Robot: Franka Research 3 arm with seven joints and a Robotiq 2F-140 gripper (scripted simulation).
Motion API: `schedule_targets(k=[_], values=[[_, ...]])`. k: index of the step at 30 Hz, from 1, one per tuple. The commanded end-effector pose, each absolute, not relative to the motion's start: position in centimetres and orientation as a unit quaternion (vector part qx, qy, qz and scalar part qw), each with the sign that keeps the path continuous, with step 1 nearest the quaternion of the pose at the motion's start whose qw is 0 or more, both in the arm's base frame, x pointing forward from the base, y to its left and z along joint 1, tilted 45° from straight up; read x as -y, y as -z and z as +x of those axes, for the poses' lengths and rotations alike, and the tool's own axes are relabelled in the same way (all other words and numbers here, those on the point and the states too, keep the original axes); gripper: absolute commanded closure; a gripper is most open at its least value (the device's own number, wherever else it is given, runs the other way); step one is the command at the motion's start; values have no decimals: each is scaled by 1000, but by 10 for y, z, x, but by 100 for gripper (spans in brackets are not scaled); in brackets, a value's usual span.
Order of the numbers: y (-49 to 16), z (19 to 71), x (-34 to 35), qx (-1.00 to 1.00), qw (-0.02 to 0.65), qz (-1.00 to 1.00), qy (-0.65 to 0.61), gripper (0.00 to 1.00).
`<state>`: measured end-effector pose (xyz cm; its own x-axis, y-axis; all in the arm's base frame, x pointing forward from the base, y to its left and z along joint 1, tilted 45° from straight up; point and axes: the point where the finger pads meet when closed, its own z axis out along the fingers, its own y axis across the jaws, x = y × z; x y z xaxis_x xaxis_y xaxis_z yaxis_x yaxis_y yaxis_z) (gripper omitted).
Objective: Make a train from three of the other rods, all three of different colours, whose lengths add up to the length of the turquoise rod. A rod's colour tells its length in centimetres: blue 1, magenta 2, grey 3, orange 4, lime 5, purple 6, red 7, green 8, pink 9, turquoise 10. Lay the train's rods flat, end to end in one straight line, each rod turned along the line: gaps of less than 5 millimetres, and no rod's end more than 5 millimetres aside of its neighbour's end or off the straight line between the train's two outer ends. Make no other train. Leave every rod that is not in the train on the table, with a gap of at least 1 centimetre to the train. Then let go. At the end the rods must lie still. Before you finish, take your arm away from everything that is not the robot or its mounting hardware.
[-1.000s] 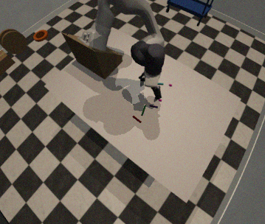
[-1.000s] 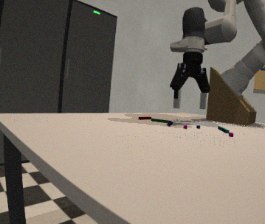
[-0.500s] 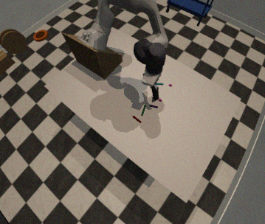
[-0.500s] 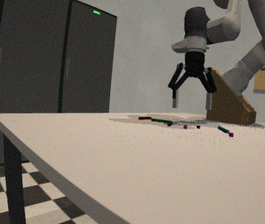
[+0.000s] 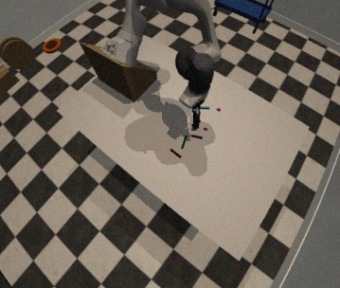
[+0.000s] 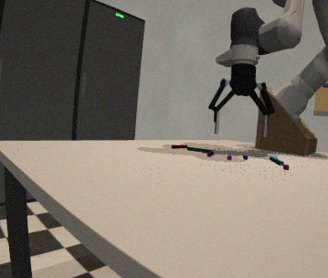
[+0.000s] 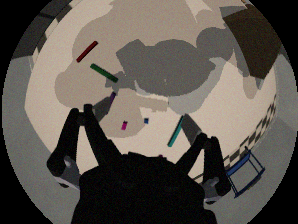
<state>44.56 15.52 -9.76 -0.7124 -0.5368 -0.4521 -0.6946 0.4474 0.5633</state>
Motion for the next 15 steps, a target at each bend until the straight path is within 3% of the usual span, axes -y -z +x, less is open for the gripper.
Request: schedule_targets(k=[1,15], values=[[97,445,-156,-867,80,-309,-382,0],[91,445,-162,-905,18,-168,-390,0]])
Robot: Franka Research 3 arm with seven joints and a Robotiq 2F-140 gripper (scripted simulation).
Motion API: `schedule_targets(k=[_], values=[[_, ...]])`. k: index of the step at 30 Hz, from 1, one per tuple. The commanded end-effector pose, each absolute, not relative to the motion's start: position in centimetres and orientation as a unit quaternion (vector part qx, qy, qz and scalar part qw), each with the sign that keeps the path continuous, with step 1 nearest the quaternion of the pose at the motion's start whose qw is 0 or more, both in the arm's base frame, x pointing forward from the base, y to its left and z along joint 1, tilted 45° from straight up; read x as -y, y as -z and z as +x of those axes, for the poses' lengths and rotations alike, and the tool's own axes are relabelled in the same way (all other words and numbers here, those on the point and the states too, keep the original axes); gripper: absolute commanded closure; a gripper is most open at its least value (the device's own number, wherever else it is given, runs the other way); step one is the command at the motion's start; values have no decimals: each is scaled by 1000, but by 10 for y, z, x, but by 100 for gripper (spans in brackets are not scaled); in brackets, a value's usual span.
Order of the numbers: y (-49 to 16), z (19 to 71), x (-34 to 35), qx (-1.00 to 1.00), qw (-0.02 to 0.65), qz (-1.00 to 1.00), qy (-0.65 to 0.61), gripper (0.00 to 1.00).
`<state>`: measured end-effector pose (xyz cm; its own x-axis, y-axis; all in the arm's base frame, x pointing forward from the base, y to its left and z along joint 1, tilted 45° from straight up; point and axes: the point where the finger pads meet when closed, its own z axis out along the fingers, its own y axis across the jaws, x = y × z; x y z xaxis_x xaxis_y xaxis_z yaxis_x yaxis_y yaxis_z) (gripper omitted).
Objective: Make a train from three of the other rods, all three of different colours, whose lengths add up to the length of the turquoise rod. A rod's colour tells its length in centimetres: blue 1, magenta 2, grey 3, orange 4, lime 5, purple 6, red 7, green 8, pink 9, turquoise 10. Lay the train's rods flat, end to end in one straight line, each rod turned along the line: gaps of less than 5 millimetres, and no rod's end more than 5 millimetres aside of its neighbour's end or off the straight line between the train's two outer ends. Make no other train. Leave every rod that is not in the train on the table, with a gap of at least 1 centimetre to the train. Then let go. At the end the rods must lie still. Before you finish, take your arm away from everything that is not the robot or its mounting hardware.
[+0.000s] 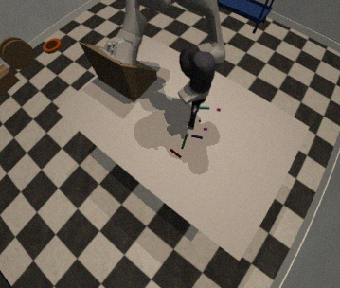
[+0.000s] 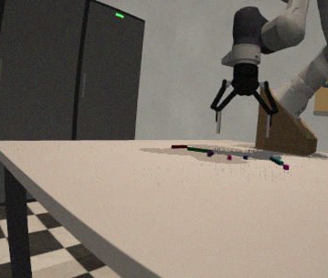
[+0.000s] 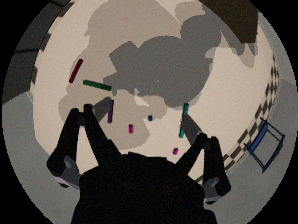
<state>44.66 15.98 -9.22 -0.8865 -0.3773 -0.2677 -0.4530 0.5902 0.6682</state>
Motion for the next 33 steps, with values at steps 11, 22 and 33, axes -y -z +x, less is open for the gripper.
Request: schedule_targets(k=[11,22,33], values=[[87,445,-165,-918,-23,-71,-389,0],[83,445,-168,-921,-63,25,-384,0],[79,444,-172,-913,-103,122,-375,0]])
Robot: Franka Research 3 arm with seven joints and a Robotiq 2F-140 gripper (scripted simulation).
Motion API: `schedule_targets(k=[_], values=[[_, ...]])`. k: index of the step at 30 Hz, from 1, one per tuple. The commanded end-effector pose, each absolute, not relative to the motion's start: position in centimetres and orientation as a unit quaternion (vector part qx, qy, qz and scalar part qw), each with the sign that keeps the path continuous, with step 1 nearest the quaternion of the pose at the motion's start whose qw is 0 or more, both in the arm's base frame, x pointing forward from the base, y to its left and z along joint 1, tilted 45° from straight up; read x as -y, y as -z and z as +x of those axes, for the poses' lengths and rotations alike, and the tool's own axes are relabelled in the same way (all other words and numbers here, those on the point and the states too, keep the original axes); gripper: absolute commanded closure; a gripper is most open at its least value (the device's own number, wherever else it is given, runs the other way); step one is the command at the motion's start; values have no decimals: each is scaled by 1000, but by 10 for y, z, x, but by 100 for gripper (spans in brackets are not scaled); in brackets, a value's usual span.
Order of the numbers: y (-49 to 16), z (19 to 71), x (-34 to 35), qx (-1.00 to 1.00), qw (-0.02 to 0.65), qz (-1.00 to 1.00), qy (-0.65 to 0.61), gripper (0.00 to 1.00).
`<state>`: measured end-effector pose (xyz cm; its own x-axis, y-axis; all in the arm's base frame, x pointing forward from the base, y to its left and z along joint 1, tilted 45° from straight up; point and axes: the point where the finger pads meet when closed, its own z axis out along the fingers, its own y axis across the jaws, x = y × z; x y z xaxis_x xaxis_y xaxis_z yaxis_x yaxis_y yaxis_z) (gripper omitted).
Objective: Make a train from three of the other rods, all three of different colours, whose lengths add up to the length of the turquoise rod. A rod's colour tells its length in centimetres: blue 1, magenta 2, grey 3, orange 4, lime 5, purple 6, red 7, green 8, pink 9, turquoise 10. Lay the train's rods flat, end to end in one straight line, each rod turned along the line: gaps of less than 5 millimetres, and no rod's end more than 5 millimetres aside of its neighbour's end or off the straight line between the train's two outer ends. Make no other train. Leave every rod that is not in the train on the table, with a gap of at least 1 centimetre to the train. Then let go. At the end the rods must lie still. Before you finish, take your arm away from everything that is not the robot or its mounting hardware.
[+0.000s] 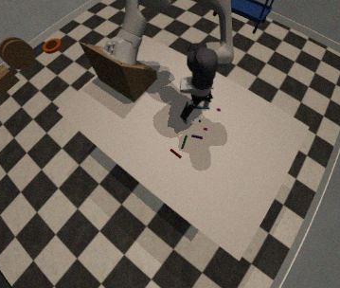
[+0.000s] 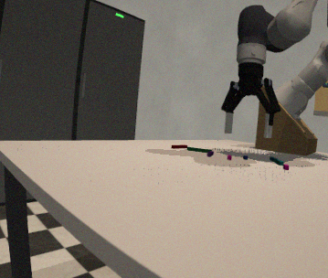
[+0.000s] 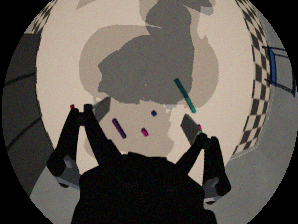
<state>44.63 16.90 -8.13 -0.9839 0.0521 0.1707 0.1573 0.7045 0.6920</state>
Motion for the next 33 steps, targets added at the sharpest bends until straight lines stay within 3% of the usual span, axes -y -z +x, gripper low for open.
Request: schedule_targets(k=[1,33], values=[[79,444,-172,912,106,-131,373,0],[68,444,-180,841,203,-379,327,0]])
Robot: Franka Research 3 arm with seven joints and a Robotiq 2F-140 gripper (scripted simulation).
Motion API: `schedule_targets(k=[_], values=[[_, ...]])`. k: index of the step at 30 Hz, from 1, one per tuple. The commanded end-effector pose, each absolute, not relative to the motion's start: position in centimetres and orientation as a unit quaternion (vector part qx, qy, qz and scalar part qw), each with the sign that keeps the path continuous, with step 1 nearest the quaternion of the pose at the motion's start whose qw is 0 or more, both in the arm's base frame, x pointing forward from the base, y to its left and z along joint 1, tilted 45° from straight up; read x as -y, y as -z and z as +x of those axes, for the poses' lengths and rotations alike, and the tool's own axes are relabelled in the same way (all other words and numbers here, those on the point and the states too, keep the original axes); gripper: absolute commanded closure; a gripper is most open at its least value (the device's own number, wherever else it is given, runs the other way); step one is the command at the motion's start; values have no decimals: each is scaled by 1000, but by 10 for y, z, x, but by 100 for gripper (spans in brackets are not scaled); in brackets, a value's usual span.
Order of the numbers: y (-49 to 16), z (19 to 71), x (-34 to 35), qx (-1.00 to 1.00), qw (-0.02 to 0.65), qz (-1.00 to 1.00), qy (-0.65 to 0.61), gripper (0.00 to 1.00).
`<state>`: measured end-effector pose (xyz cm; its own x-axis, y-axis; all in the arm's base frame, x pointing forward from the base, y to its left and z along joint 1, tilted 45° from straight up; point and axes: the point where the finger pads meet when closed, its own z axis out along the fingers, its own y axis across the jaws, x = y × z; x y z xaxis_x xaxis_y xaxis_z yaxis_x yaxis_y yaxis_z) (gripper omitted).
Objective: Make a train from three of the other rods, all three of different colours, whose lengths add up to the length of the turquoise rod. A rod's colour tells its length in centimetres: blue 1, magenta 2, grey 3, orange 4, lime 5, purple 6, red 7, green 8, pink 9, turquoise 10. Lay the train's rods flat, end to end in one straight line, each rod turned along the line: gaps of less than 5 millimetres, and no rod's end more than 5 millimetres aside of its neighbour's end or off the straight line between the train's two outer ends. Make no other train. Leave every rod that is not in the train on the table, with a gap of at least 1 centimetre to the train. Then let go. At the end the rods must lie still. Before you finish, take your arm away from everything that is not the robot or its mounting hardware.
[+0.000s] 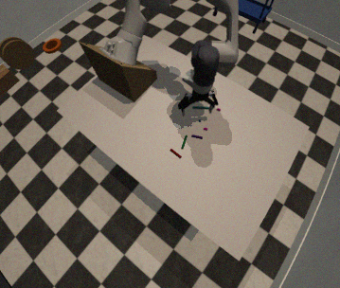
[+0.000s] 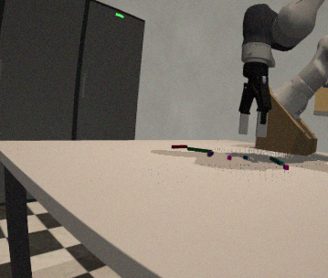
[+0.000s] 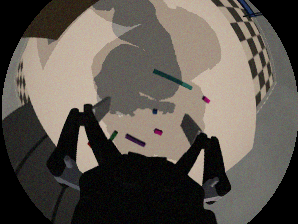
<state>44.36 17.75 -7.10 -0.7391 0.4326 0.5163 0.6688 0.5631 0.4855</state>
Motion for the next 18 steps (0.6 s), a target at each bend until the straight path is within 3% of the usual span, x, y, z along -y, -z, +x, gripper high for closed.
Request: schedule_targets(k=[1,18], values=[[68,444,-180,838,206,-386,326,0],[62,444,-184,777,247,-499,293,0]])
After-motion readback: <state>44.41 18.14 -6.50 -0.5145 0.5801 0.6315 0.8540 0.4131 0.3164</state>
